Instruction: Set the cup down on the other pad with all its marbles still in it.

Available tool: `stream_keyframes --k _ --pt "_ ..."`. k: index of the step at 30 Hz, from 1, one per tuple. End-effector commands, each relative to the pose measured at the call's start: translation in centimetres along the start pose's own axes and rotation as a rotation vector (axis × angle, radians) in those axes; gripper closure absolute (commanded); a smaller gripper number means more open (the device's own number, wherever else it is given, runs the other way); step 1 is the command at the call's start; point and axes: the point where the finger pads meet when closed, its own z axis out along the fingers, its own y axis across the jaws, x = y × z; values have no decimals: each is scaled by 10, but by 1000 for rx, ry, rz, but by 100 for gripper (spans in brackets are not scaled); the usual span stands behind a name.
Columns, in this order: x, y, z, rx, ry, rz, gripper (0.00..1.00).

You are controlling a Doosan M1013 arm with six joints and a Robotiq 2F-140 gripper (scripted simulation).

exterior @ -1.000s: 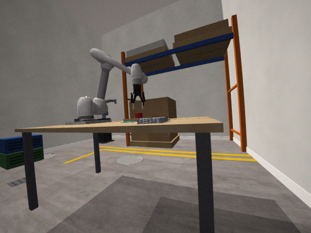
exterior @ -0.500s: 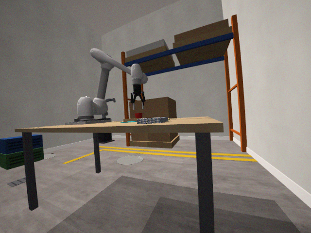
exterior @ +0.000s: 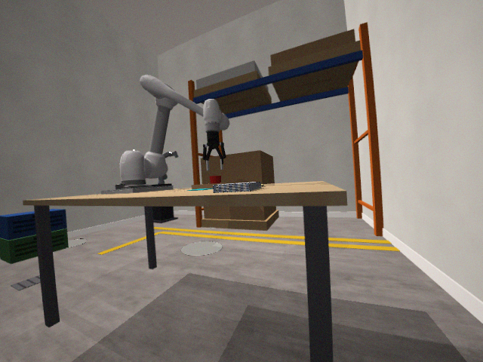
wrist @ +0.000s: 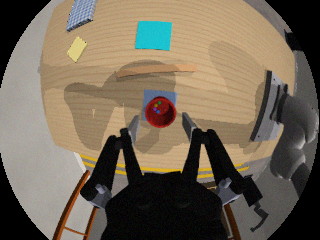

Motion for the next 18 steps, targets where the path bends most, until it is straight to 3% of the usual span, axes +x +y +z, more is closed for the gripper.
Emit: stream_keyframes --k 1,18 --pt "0 0 0 0 0 0 41" --pt "0 0 30 0 0 0 41"
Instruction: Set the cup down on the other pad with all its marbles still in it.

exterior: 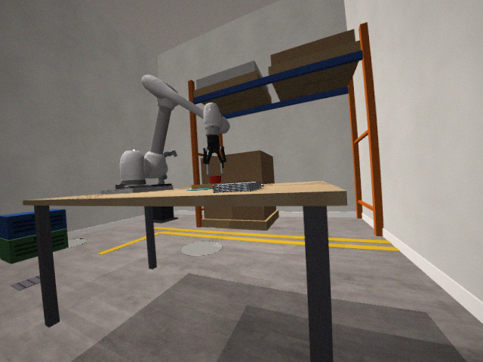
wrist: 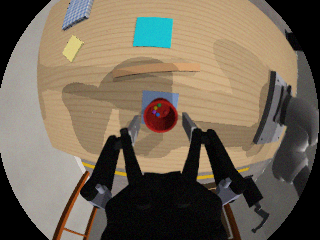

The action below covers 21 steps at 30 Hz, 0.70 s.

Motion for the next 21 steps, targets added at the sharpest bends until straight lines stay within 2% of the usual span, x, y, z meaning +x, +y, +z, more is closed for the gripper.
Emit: stream_keyframes --k 1,11,21 --pt "0 0 9 0 0 0 41" --pt "0 0 45 0 0 0 41" --pt "0 0 65 0 0 0 41"
